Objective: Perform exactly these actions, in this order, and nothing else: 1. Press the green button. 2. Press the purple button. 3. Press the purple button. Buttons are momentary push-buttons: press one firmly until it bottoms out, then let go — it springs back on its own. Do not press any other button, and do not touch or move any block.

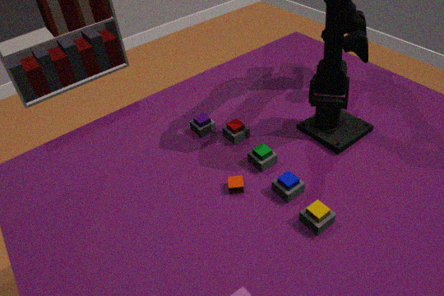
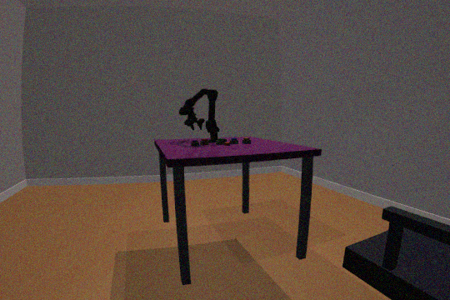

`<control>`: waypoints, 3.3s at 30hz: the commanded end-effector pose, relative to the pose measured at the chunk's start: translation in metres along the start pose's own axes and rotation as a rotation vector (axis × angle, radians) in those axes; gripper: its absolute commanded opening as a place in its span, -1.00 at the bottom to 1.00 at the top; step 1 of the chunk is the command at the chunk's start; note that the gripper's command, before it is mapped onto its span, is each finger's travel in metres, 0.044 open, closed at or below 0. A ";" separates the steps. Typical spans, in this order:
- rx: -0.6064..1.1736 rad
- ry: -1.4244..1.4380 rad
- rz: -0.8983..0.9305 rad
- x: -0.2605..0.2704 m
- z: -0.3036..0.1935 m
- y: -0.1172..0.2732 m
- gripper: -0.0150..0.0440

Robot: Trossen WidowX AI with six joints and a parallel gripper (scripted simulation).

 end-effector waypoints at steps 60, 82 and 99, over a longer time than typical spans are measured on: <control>-0.520 0.884 -0.210 0.397 0.101 0.130 0.69; -0.520 0.884 -0.210 0.398 0.129 0.083 -0.42; -0.521 0.884 -0.210 0.399 0.140 0.065 -0.42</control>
Point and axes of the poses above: the point midway between the two fingers, 35 mm back from their tips, its own y axis back along the fingers, its own x axis across the jaws, z = x × y, the point moved 9 cm from there along y, back along the fingers, and after that the axes turned 2 degrees about -y, right-handed, at the moved point
